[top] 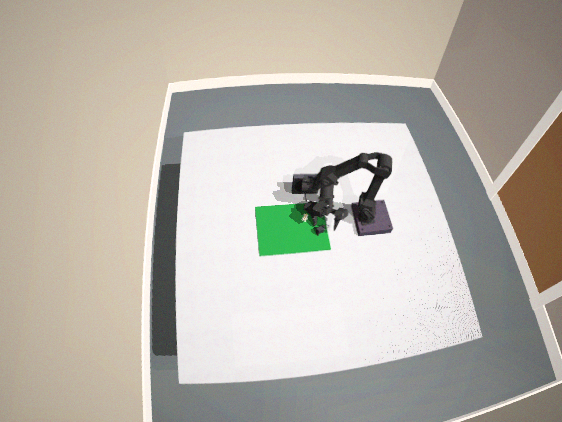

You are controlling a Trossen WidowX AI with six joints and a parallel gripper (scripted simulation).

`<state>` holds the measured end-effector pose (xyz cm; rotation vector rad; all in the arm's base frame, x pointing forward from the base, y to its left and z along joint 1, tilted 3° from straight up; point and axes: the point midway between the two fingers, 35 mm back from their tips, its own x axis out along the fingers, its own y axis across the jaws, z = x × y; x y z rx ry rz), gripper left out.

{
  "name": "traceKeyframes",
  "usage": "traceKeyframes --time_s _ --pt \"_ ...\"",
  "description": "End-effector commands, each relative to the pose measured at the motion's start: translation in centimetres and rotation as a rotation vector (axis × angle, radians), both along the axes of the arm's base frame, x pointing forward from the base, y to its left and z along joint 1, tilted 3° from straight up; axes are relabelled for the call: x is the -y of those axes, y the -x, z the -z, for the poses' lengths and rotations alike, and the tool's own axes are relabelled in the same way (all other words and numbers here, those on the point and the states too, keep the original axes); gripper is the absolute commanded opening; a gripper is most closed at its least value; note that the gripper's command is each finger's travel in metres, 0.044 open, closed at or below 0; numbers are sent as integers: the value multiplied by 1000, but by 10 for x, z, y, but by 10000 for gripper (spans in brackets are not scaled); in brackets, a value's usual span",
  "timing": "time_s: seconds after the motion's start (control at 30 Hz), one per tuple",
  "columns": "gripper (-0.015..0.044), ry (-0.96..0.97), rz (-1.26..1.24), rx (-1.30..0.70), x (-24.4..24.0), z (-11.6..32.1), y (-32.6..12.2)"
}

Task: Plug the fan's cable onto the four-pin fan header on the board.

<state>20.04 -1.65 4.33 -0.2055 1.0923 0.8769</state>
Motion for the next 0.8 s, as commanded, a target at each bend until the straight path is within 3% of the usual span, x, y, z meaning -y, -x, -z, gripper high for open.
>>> traceKeyframes --time_s 0.0,0.77 --pt "440 53 -1 -32 0 -9 -4" --pt "440 412 59 -165 -9 -65 -7"
